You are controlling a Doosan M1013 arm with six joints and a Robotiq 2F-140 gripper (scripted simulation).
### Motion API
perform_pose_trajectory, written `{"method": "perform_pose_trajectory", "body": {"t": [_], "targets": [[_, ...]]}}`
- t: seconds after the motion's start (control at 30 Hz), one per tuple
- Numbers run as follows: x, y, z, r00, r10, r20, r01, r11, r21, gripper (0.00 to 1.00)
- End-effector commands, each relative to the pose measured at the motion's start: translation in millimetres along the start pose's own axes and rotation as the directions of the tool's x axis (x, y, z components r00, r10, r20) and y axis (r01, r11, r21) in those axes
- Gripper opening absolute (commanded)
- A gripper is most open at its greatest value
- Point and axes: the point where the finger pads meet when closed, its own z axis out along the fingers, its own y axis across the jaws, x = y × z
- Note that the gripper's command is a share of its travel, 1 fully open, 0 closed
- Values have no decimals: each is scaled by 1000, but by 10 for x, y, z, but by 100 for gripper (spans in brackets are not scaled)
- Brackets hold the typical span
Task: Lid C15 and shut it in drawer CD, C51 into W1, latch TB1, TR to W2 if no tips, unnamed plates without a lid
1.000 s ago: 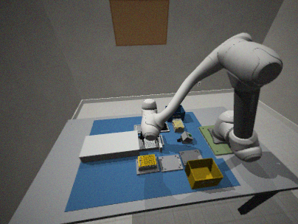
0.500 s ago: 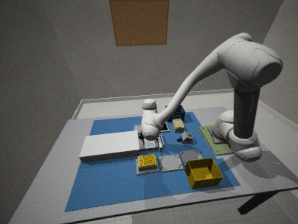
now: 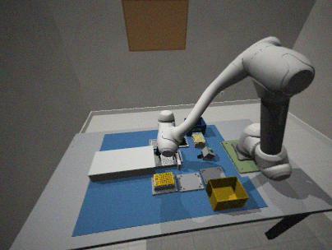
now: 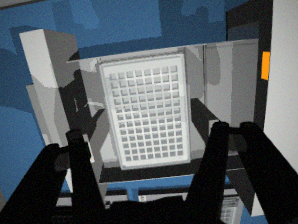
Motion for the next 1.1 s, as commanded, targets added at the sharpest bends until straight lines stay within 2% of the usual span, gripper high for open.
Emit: {"method": "perform_pose_trajectory", "body": {"t": [0.0, 0.13, 1.07], "targets": [[0, 0, -1, 1000, 0, 0, 0, 1000, 0, 66], [0, 0, -1, 1000, 0, 0, 0, 1000, 0, 66], [0, 0, -348, 1000, 0, 0, 0, 1000, 0, 66]]}}
